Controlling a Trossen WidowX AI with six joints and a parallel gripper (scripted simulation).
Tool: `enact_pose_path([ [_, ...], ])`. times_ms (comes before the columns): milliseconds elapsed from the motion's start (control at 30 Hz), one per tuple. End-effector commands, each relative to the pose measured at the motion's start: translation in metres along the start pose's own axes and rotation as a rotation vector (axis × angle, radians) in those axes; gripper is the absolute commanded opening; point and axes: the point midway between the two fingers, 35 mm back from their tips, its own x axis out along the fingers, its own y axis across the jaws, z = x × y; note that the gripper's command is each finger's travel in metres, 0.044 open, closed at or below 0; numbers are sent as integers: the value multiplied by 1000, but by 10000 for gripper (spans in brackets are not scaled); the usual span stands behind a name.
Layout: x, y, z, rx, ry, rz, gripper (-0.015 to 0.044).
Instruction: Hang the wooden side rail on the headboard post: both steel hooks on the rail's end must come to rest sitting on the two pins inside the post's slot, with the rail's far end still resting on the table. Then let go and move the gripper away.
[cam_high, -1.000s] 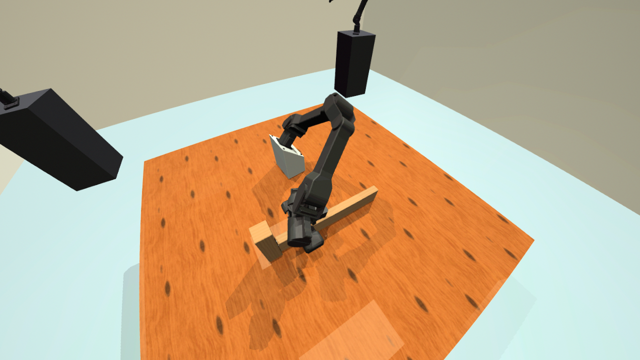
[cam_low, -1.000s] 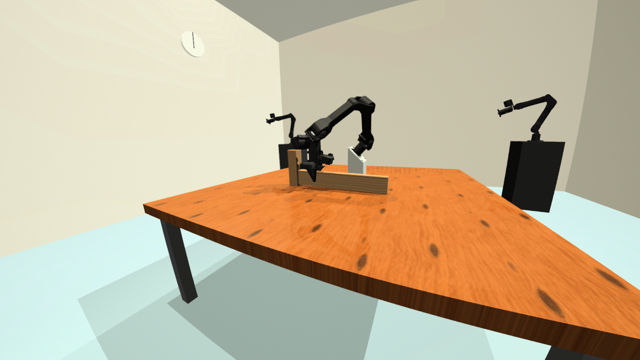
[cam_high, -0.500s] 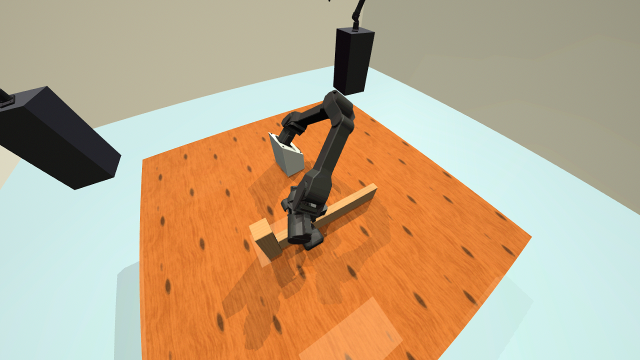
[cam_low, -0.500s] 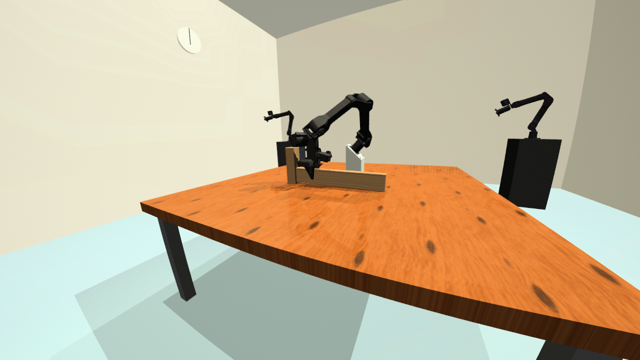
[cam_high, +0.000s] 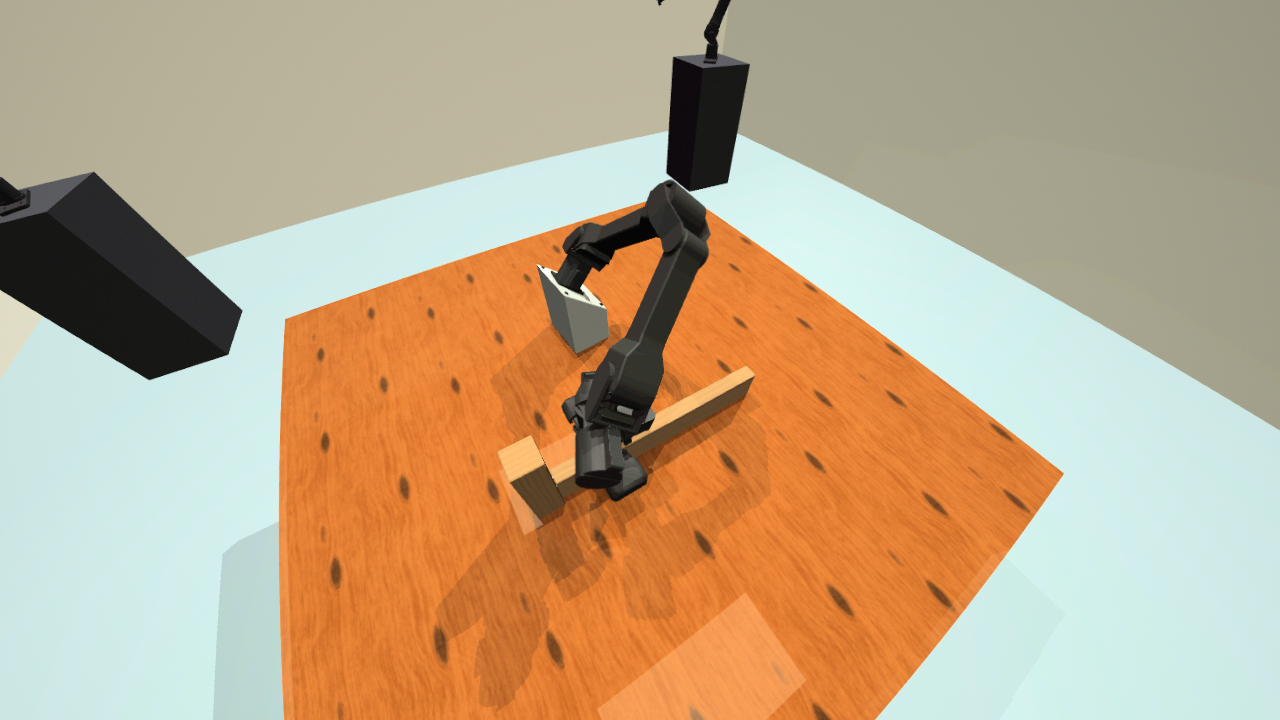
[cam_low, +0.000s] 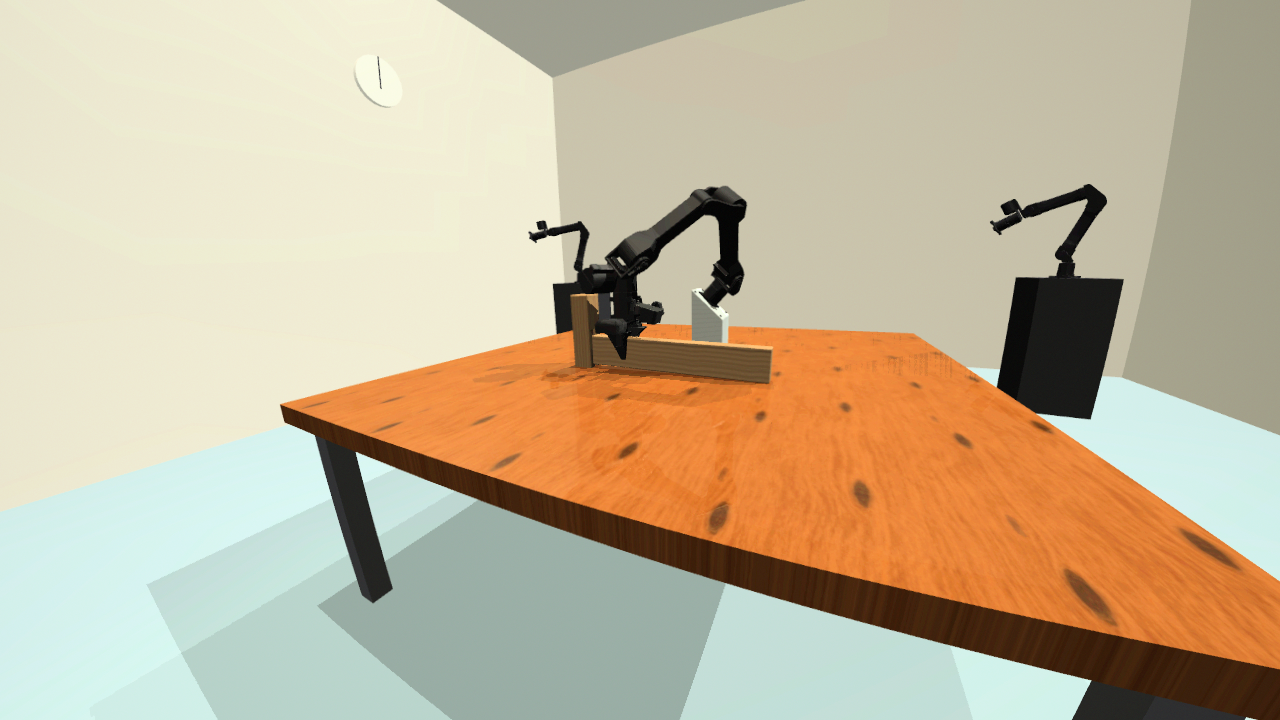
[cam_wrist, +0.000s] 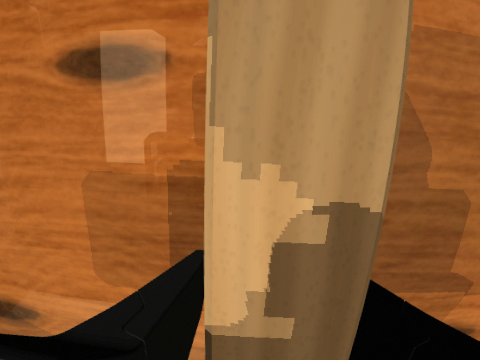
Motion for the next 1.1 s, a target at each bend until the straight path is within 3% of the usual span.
enact_pose_path([
  [0, 0, 0, 0, 0, 0, 0, 315],
  [167, -30, 0, 0, 2, 4, -3, 440],
  [400, -40, 0, 0, 3, 5, -4, 440],
  [600, -40, 0, 30, 4, 3, -4, 440],
  [1067, -39, -1, 27, -6, 7, -1, 440],
])
